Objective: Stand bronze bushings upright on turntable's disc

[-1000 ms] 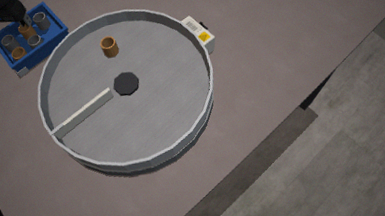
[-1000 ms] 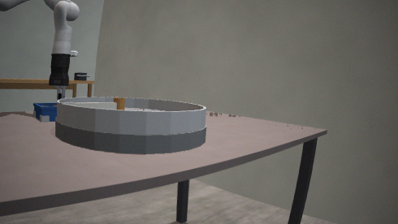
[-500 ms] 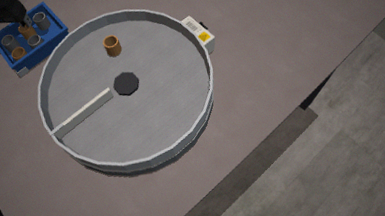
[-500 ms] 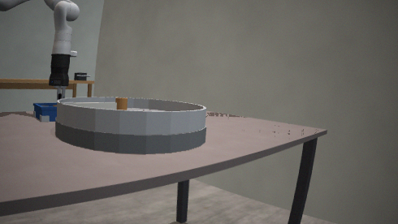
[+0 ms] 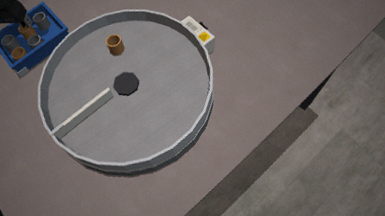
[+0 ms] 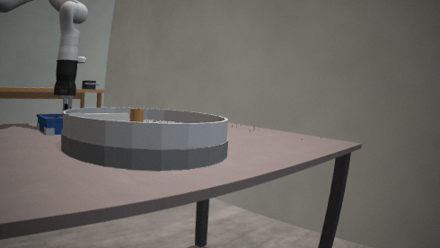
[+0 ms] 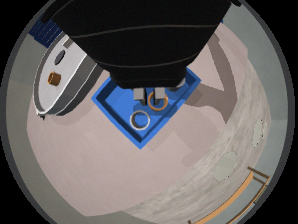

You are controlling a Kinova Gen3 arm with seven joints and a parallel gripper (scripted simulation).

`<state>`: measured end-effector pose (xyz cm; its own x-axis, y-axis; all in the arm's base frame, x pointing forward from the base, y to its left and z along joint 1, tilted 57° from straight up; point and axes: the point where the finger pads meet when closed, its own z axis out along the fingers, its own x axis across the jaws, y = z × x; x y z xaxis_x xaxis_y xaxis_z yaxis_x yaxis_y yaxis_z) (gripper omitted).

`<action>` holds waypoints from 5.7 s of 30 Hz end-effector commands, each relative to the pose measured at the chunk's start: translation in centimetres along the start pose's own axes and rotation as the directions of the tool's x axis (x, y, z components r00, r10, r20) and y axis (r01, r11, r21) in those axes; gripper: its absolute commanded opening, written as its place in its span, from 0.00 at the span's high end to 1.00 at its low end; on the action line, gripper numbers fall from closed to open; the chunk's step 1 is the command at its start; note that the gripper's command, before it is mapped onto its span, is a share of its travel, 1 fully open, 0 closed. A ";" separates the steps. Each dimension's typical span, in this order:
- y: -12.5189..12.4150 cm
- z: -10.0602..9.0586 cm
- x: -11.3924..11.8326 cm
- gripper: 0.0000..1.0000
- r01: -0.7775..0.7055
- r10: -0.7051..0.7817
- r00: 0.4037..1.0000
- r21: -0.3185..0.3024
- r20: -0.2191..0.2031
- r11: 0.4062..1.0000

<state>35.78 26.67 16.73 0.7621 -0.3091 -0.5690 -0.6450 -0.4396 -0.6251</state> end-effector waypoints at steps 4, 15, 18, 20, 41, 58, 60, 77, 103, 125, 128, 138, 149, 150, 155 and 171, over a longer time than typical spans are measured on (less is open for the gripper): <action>0.0 0.1 0.0 0.64 0.002 -0.002 1.000 0.002 -0.002 1.000; 0.0 0.1 0.0 0.64 0.002 -0.002 1.000 0.002 -0.002 1.000; 0.0 0.1 0.0 0.64 0.002 -0.002 1.000 0.002 -0.002 1.000; 0.0 0.1 0.0 0.64 0.002 -0.002 1.000 0.002 -0.002 1.000; 0.0 0.7 0.0 0.64 0.002 -0.002 1.000 0.002 -0.002 1.000; 0.0 0.7 0.0 0.64 0.002 -0.002 1.000 0.002 -0.002 1.000; 0.0 0.7 0.0 0.64 0.002 -0.002 1.000 0.002 -0.002 1.000; 0.1 1.4 0.1 0.64 -0.001 0.001 1.000 0.001 -0.001 1.000; 0.0 3.2 0.0 0.64 0.003 -0.003 1.000 0.002 -0.003 1.000; 0.0 3.2 0.0 0.64 0.003 -0.003 1.000 0.002 -0.003 1.000; 0.0 3.2 0.0 0.64 0.003 -0.003 1.000 0.002 -0.003 1.000; 0.0 3.2 0.0 1.00 0.003 -0.003 1.000 0.002 -0.003 1.000; 0.0 3.2 0.0 1.00 0.003 -0.003 1.000 0.002 -0.003 1.000; 0.0 3.2 0.0 1.00 0.003 -0.003 1.000 0.002 -0.003 1.000; 0.0 3.2 0.0 1.00 0.003 -0.003 1.000 0.002 -0.003 1.000; 0.0 3.2 0.0 1.00 0.003 -0.003 1.000 0.002 -0.003 1.000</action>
<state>35.70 29.19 15.11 0.7624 -0.3110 -0.5674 -0.6448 -0.4377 -0.6266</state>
